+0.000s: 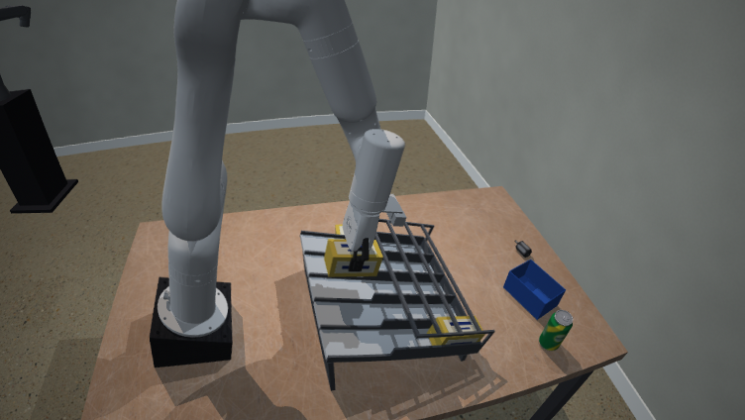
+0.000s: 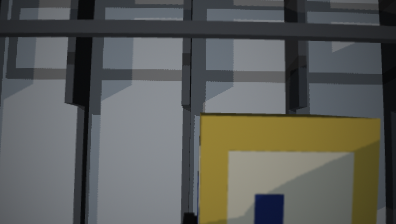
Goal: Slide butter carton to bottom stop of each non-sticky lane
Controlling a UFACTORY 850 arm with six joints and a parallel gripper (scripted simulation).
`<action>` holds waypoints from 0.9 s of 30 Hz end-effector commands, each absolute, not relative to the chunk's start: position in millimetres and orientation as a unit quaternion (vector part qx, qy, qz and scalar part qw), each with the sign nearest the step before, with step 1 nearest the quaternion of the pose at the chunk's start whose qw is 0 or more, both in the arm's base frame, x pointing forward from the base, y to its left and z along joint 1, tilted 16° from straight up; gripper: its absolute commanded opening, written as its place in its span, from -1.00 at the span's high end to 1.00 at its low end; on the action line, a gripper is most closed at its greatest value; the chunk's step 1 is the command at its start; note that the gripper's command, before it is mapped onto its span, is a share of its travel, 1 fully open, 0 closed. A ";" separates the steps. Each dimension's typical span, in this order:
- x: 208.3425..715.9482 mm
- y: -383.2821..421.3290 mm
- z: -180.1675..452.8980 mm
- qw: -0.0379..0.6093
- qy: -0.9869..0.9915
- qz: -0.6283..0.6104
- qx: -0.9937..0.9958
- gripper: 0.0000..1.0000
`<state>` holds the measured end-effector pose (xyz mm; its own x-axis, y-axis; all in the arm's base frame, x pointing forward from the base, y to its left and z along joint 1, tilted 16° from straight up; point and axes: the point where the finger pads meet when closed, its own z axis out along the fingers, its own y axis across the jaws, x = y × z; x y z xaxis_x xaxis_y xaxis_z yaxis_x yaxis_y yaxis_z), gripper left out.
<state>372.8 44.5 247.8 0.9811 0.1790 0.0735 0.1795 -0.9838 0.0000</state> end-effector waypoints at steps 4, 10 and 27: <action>373.5 44.6 248.5 0.003 -0.090 -0.037 -0.995 1.00; 373.8 44.9 249.3 -0.002 -0.090 0.012 -0.996 1.00; 372.9 44.3 219.3 -0.002 -0.090 0.011 -0.996 1.00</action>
<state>369.4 43.9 222.4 0.9833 0.1794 -0.0306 0.1796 -0.9837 0.0011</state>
